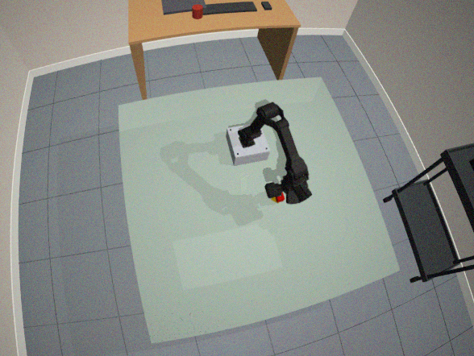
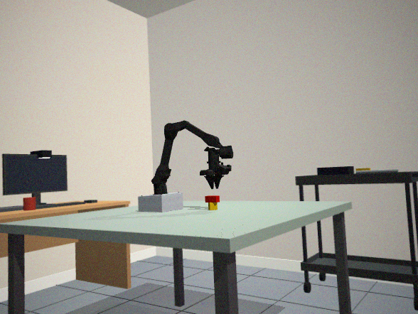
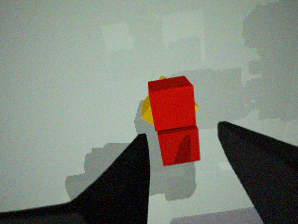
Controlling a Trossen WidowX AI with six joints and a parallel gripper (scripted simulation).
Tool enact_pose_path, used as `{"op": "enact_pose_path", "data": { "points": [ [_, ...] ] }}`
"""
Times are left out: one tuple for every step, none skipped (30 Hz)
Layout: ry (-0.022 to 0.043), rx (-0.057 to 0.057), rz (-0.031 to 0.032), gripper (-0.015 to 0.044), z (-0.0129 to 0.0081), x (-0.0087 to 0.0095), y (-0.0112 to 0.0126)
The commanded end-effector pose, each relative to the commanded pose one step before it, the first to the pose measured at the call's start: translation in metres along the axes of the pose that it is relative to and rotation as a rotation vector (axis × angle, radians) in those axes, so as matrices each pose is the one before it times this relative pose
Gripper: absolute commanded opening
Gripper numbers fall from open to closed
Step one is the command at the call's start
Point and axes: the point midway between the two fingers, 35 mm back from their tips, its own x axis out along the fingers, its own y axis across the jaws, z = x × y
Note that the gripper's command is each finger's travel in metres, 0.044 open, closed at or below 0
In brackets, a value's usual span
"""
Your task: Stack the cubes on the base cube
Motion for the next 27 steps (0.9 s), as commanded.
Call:
{"op": "enact_pose_path", "data": {
  "points": [
    [-0.00361,0.0010,0.00123,0.0205,0.00045,-0.00804,0.00030],
    [-0.00001,0.0000,0.00000,0.0205,0.00000,-0.00150,-0.00001],
    [0.00000,0.0000,0.00000,0.0205,0.00000,-0.00150,-0.00001],
    [0.00000,0.0000,0.00000,0.0205,0.00000,-0.00150,-0.00001],
    [0.00000,0.0000,0.00000,0.0205,0.00001,-0.00029,0.00000],
    [0.00000,0.0000,0.00000,0.0205,0.00000,0.00000,0.00000],
    [0.00000,0.0000,0.00000,0.0205,0.00000,0.00000,0.00000],
    [0.00000,0.0000,0.00000,0.0205,0.00000,0.00000,0.00000],
    [0.00006,-0.0003,-0.00007,0.0231,0.00001,-0.00077,-0.00005],
    [0.00014,-0.0006,-0.00015,0.0258,0.00001,-0.00169,-0.00011],
    [0.00006,-0.0002,-0.00007,0.0284,0.00000,-0.00074,-0.00005],
    [0.00002,-0.0001,-0.00002,0.0310,0.00000,-0.00027,-0.00002],
    [0.00000,0.0000,0.00000,0.0336,0.00000,0.00000,0.00000],
    [0.00153,0.0001,0.00046,0.0363,-0.00115,0.00262,0.00230],
    [0.00004,0.0000,0.00081,0.0389,-0.00240,-0.00024,0.00694],
    [0.00016,0.0000,0.00132,0.0400,-0.00434,-0.00038,0.01143],
    [0.00037,-0.0001,0.00163,0.0400,-0.00613,-0.00045,0.01428],
    [0.00056,-0.0001,0.00157,0.0400,-0.00684,-0.00041,0.01403],
    [0.00074,-0.0001,0.00148,0.0400,-0.00749,-0.00037,0.01365],
    [0.00091,-0.0001,0.00138,0.0400,-0.00812,-0.00032,0.01325],
    [0.00108,-0.0001,0.00127,0.0400,-0.00872,-0.00028,0.01281],
    [0.00122,-0.0001,0.00114,0.0400,-0.00924,-0.00024,0.01227],
    [0.00106,0.0000,0.00080,0.0400,-0.00764,-0.00015,0.00929],
    [0.00068,0.0000,0.00044,0.0400,-0.00474,-0.00008,0.00543],
    [0.00023,0.0000,0.00014,0.0400,-0.00161,-0.00002,0.00178],
    [0.00000,0.0000,0.00000,0.0400,0.00000,0.00000,0.00000],
    [0.00000,0.0000,0.00000,0.0400,0.00000,0.00000,0.00000]
  ]
}}
